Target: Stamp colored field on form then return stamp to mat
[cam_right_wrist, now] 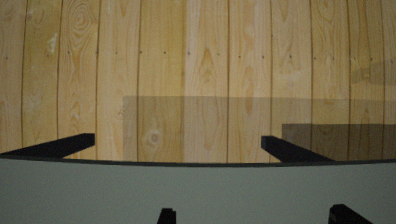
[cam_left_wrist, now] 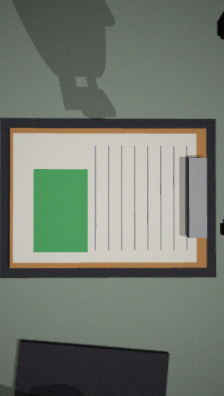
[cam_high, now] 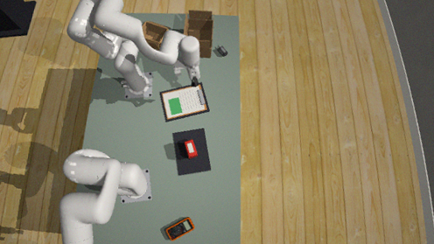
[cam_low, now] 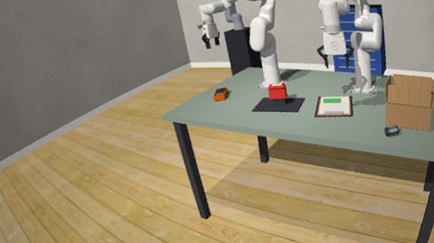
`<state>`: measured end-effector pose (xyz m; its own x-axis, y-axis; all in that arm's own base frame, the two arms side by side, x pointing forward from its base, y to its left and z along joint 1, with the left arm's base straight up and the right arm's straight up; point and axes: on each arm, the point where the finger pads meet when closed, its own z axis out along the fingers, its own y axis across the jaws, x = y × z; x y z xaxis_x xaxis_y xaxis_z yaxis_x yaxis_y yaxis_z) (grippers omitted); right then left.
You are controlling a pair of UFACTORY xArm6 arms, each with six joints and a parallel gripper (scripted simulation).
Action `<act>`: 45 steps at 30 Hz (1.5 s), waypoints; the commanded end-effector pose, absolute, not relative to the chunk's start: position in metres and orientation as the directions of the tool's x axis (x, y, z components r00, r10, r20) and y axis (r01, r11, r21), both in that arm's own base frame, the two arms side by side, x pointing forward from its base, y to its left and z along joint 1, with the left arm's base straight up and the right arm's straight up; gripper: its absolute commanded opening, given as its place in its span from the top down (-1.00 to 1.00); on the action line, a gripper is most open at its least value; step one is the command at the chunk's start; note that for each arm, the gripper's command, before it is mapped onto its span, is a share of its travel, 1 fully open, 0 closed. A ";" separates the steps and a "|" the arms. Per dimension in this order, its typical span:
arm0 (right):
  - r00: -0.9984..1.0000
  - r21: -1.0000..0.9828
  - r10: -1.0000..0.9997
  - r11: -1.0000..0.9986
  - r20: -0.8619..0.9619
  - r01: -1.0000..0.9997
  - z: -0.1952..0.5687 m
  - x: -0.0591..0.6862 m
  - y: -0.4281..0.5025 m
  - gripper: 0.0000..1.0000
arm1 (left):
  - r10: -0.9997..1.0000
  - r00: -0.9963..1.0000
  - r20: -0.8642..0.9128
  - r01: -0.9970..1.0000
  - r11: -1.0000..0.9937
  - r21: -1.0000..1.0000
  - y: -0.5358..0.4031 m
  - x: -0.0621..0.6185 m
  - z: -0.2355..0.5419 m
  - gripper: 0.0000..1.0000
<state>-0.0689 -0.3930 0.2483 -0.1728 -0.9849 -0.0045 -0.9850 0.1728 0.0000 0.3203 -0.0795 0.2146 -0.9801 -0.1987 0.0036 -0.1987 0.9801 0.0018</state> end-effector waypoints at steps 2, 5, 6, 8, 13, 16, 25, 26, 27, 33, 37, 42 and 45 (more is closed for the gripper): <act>-0.173 0.000 -0.985 0.173 0.000 -0.985 0.250 -0.069 -0.394 -1.00 | -0.201 -0.980 0.000 -0.201 0.980 0.000 -0.080 0.321 0.216 -1.00; -0.173 0.000 -0.985 0.173 0.000 -0.985 0.250 -0.069 -0.394 -1.00 | -0.232 -0.973 0.000 -0.232 0.973 0.000 -0.080 0.321 0.216 -1.00; -0.173 0.000 -0.985 0.173 0.000 -0.985 0.250 -0.069 -0.394 -1.00 | -0.254 -0.967 0.000 -0.254 0.967 0.000 -0.080 0.321 0.216 -1.00; -0.173 0.000 -0.985 0.173 0.000 -0.985 0.250 -0.069 -0.394 -1.00 | -0.282 -0.959 0.000 -0.282 0.959 0.000 -0.080 0.321 0.216 -1.00; -0.173 0.000 -0.985 0.173 0.000 -0.985 0.250 -0.069 -0.394 -1.00 | -0.456 -0.890 0.000 -0.456 0.890 0.000 -0.079 0.321 0.216 -1.00; -0.173 0.000 -0.985 0.173 0.000 -0.985 0.250 -0.069 -0.394 -1.00 | -0.614 -0.789 0.000 -0.614 0.789 0.000 -0.079 0.321 0.217 -1.00; -0.173 0.000 -0.985 0.173 0.000 -0.985 0.250 -0.069 -0.394 -1.00 | -0.859 -0.512 0.013 -0.859 0.512 -0.007 -0.078 0.322 0.218 -1.00; -0.173 0.000 -0.985 0.173 0.000 -0.985 0.250 -0.069 -0.394 -1.00 | -0.859 -0.512 0.013 -0.859 0.512 -0.007 -0.078 0.322 0.218 -1.00; -0.173 0.000 -0.985 0.173 0.000 -0.985 0.250 -0.069 -0.394 -1.00 | -0.921 -0.388 0.015 -0.922 0.388 -0.006 -0.078 0.322 0.218 -1.00; -0.173 0.000 -0.985 0.173 0.000 -0.985 0.250 -0.069 -0.394 -1.00 | -0.990 -0.136 0.022 -0.991 0.136 -0.004 -0.078 0.322 0.219 -1.00; -0.173 0.000 -0.985 0.173 0.000 -0.985 0.250 -0.069 -0.394 -1.00 | -0.998 0.052 0.019 -0.999 -0.052 -0.001 -0.078 0.322 0.219 -1.00; -0.173 0.000 -0.985 0.173 0.000 -0.985 0.250 -0.069 -0.394 -1.00 | -0.972 0.233 0.001 -0.972 -0.233 0.000 -0.078 0.322 0.219 -1.00; -0.173 0.000 -0.985 0.173 0.000 -0.985 0.250 -0.069 -0.394 -1.00 | -0.972 0.233 0.001 -0.972 -0.233 0.000 -0.078 0.322 0.219 -1.00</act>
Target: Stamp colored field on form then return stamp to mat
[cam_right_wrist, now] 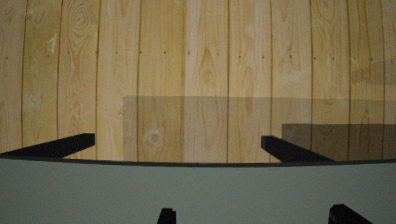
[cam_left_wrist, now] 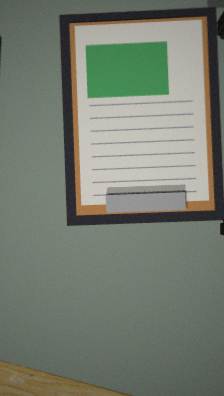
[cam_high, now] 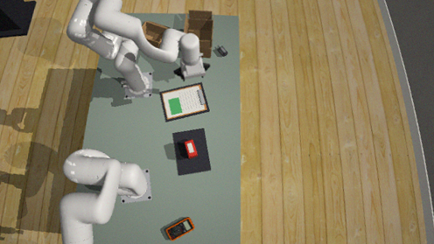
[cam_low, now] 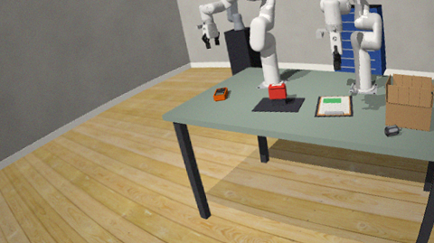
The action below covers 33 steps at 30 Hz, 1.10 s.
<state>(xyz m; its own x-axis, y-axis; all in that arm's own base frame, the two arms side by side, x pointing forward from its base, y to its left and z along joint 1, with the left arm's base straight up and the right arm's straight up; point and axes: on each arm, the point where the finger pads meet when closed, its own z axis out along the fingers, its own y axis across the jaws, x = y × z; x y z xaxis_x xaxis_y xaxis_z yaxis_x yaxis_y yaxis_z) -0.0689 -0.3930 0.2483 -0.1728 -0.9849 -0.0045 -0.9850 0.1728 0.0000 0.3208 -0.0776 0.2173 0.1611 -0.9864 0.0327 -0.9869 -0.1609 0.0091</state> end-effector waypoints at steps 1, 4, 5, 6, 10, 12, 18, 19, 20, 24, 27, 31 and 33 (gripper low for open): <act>-0.173 0.000 -0.985 0.173 0.000 -0.985 0.250 -0.069 -0.394 -1.00 | -0.972 0.233 0.001 -0.972 -0.233 0.000 -0.078 0.322 0.219 -0.79; -0.173 0.000 -0.985 0.173 0.000 -0.985 0.250 -0.069 -0.394 -1.00 | -0.972 0.236 0.000 -0.972 -0.236 0.000 -0.079 0.322 0.219 -0.79; -0.173 0.000 -0.985 0.173 0.000 -0.985 0.250 -0.069 -0.394 -1.00 | -0.971 0.238 0.000 -0.971 -0.238 0.000 -0.081 0.322 0.218 -0.79; -0.173 0.000 -0.985 0.173 0.000 -0.985 0.250 -0.069 -0.394 -1.00 | -0.971 0.241 0.000 -0.971 -0.241 0.000 -0.082 0.321 0.218 -0.79; -0.173 0.000 -0.985 0.173 0.000 -0.985 0.250 -0.069 -0.394 -1.00 | -0.970 0.242 0.000 -0.970 -0.242 0.000 -0.102 0.319 0.215 -0.79; -0.173 0.000 -0.985 0.173 0.000 -0.985 0.250 -0.069 -0.394 -1.00 | -0.970 0.242 0.000 -0.970 -0.242 0.000 -0.119 0.318 0.213 -0.79; -0.173 0.000 -0.985 0.173 0.000 -0.985 0.250 -0.069 -0.394 -1.00 | -0.970 0.242 0.000 -0.970 -0.242 0.000 -0.164 0.313 0.206 -0.79; -0.173 0.000 -0.985 0.173 0.000 -0.985 0.250 -0.069 -0.394 -1.00 | -0.970 0.242 0.000 -0.970 -0.242 0.000 -0.177 0.311 0.204 -0.79; -0.173 0.000 -0.985 0.173 0.000 -0.985 0.250 -0.069 -0.394 -1.00 | -0.970 0.242 0.000 -0.970 -0.242 0.000 -0.192 0.310 0.201 -0.79; -0.173 0.000 -0.985 0.173 0.000 -0.985 0.250 -0.069 -0.394 -1.00 | -0.970 0.242 0.000 -0.970 -0.242 0.000 -0.244 0.304 0.194 -0.79; -0.173 0.000 -0.985 0.173 0.000 -0.985 0.250 -0.069 -0.394 -1.00 | -0.970 0.242 0.000 -0.970 -0.242 0.000 -0.281 0.299 0.188 -0.79; -0.173 0.000 -0.985 0.173 0.000 -0.985 0.250 -0.069 -0.394 -1.00 | -0.970 0.242 0.000 -0.970 -0.242 0.000 -0.318 0.294 0.183 -0.79; -0.173 0.000 -0.985 0.173 0.000 -0.985 0.250 -0.069 -0.394 -1.00 | -0.970 0.242 0.000 -0.970 -0.242 0.000 -0.353 0.292 0.177 -0.79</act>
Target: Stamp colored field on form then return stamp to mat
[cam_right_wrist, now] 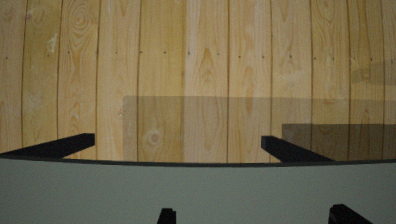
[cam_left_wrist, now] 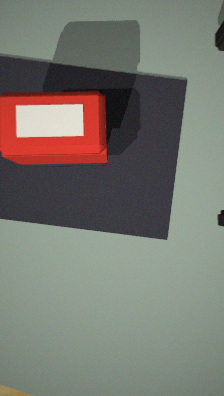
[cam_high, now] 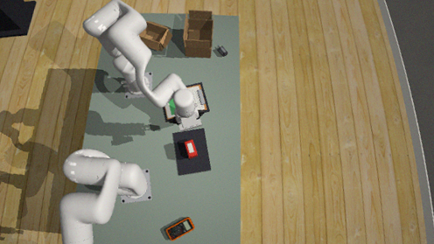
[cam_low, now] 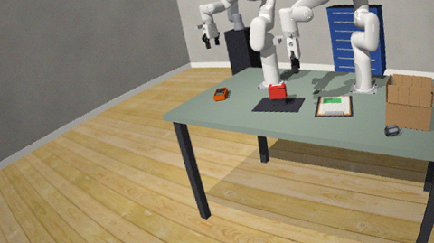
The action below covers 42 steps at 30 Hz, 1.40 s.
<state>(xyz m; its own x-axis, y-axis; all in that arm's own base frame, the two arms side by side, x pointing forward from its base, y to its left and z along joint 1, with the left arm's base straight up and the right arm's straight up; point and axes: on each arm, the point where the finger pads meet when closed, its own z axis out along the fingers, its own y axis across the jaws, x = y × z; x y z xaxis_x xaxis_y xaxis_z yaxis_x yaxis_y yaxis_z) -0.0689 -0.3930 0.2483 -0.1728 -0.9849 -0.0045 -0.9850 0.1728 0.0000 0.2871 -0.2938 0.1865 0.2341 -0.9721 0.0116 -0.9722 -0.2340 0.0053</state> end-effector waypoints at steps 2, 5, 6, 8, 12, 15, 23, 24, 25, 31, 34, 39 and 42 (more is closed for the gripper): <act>-0.173 0.000 -0.985 0.173 0.000 -0.985 0.250 -0.069 -0.394 -1.00 | -0.970 0.242 0.000 -0.970 -0.242 0.000 -0.372 0.290 0.174 -0.79; -0.173 0.000 -0.985 0.173 0.000 -0.985 0.250 -0.069 -0.394 -1.00 | -0.970 0.242 0.000 -0.970 -0.242 0.000 -0.395 0.289 0.171 -0.79; -0.173 0.000 -0.985 0.173 0.000 -0.985 0.250 -0.069 -0.394 -1.00 | -0.970 0.242 0.000 -0.970 -0.242 0.000 -0.399 0.288 0.170 -0.79; -0.173 0.000 -0.985 0.173 0.000 -0.985 0.250 -0.069 -0.394 -1.00 | -0.970 0.242 0.000 -0.970 -0.242 0.000 -0.404 0.288 0.169 -0.79; -0.173 0.000 -0.985 0.173 0.000 -0.985 0.250 -0.069 -0.394 -1.00 | -0.970 0.242 0.000 -0.970 -0.242 0.000 -0.406 0.287 0.169 -0.79; -0.173 0.000 -0.985 0.173 0.000 -0.985 0.250 -0.069 -0.394 -1.00 | -0.970 0.242 0.000 -0.970 -0.242 0.000 -0.406 0.287 0.169 -0.79; -0.173 0.000 -0.985 0.173 0.000 -0.985 0.250 -0.069 -0.394 -1.00 | -0.970 0.242 0.000 -0.970 -0.242 0.000 -0.406 0.287 0.168 -0.79; -0.173 0.000 -0.985 0.173 0.000 -0.985 0.250 -0.069 -0.394 -1.00 | -0.970 0.242 0.000 -0.970 -0.242 0.000 -0.406 0.287 0.168 -0.79; -0.173 0.000 -0.985 0.173 0.000 -0.985 0.250 -0.069 -0.394 -1.00 | -0.970 0.242 0.000 -0.970 -0.242 0.000 -0.406 0.287 0.167 -0.79; -0.173 0.000 -0.985 0.173 0.000 -0.985 0.250 -0.069 -0.394 -1.00 | -0.970 0.242 0.000 -0.970 -0.242 0.000 -0.406 0.287 0.154 -0.79; -0.173 0.000 -0.985 0.173 0.000 -0.985 0.250 -0.069 -0.394 -1.00 | -0.970 0.242 0.000 -0.970 -0.242 0.000 -0.406 0.287 0.151 -0.79; -0.173 0.000 -0.985 0.173 0.000 -0.985 0.250 -0.069 -0.394 -1.00 | -0.970 0.242 0.000 -0.970 -0.242 0.000 -0.406 0.287 0.129 -0.79; -0.173 0.000 -0.985 0.173 0.000 -0.985 0.250 -0.069 -0.394 -1.00 | -0.970 0.242 0.000 -0.970 -0.242 0.000 -0.406 0.287 0.115 -0.79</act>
<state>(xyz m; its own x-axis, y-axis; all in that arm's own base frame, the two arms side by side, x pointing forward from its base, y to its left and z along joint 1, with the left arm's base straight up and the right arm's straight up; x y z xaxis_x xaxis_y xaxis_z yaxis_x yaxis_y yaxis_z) -0.0689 -0.3930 0.2483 -0.1728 -0.9849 -0.0045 -0.9850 0.1728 0.0000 0.2862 -0.4048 0.1301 0.2418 -0.9703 -0.0053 -0.9703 -0.2418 0.0020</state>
